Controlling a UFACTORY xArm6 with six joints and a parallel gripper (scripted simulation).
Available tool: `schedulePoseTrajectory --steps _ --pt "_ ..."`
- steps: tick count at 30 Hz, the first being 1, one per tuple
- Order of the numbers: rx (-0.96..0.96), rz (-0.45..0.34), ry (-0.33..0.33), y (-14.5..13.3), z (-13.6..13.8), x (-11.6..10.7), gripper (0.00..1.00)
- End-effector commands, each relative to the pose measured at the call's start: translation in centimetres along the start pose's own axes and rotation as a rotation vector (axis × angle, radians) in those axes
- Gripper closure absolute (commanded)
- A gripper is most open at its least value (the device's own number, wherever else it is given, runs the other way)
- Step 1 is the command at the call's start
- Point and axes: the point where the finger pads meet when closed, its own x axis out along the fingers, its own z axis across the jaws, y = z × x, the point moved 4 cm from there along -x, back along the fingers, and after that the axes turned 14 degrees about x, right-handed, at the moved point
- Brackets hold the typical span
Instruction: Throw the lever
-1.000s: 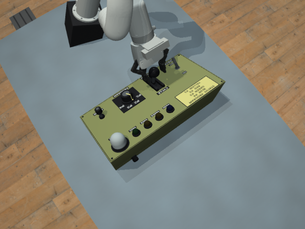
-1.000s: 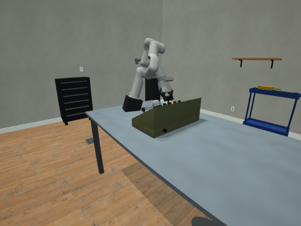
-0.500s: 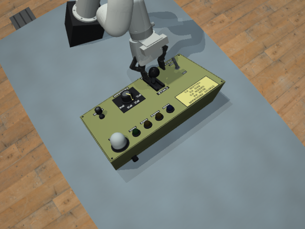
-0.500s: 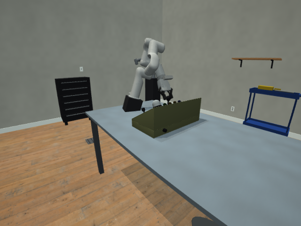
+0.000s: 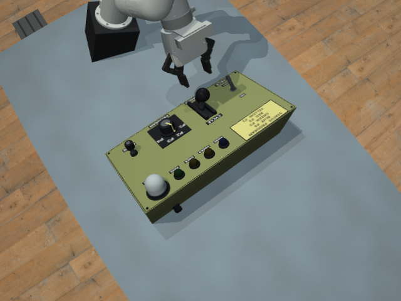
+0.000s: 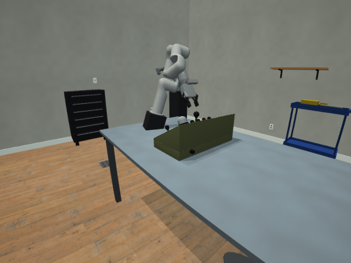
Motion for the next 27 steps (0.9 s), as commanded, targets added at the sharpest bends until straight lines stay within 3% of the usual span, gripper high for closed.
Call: schedulePoseTrajectory --steps 1,6,7,27 --pt "0.002 -0.022 -0.01 0.32 -0.22 -1.99 0.24" --pt "0.002 -0.023 -0.01 0.33 -0.22 -2.13 0.24" --pt "0.002 -0.023 -0.01 0.33 -0.22 -2.13 0.0" --pt "0.002 -0.023 -0.01 0.33 -0.22 -2.13 0.0"
